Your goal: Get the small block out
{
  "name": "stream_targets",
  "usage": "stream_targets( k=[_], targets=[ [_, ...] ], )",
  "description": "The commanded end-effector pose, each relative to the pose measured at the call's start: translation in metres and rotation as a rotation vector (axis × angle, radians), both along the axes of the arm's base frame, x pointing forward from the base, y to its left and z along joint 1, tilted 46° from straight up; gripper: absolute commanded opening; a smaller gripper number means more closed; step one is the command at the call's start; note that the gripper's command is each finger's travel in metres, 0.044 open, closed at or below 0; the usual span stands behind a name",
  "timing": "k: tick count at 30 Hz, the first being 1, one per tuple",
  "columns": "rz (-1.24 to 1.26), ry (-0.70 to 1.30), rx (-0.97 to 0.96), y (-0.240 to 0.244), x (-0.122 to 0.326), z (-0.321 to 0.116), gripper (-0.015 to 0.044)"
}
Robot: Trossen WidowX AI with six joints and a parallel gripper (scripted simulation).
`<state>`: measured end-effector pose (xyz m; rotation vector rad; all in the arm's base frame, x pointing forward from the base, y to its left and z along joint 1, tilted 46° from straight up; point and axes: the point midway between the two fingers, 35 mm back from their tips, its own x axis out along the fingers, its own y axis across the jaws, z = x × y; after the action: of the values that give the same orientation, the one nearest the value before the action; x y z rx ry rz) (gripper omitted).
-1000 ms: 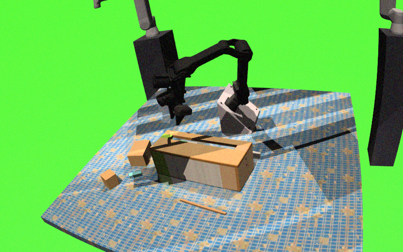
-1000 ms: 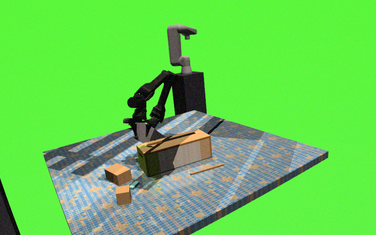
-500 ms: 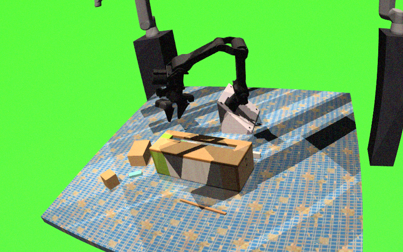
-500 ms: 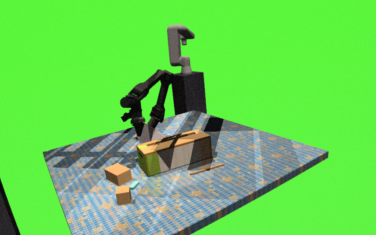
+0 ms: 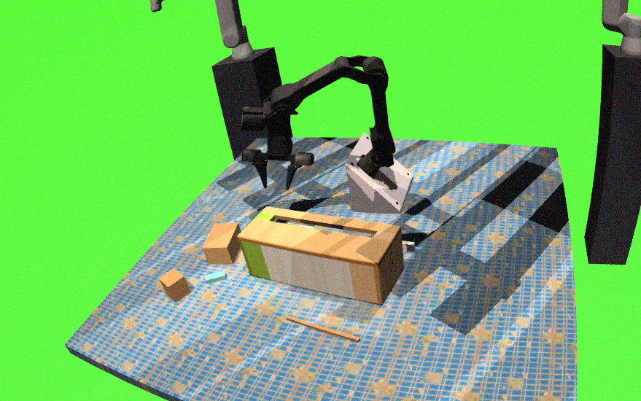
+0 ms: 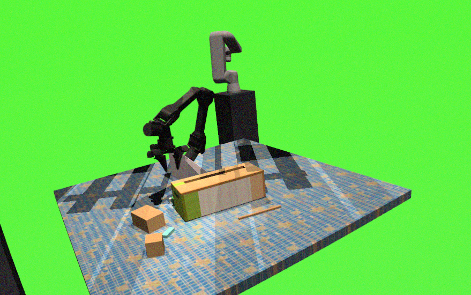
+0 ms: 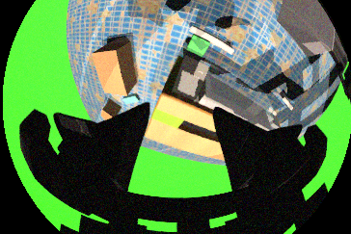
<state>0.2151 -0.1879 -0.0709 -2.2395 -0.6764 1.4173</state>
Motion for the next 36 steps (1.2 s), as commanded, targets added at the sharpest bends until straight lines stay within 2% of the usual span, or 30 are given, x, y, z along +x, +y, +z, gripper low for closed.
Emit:
stream_targets(
  k=[1,10,17,36],
  targets=[
    [-0.26,0.174,0.168,0.004,-0.006,-0.005,0.0285],
    [-0.26,0.174,0.167,0.005,-0.005,-0.007,0.0285],
    [-0.26,0.172,0.17,0.068,-0.005,-0.071,0.0285],
    [-0.26,0.172,0.17,0.084,-0.004,-0.087,0.0285]
  ],
)
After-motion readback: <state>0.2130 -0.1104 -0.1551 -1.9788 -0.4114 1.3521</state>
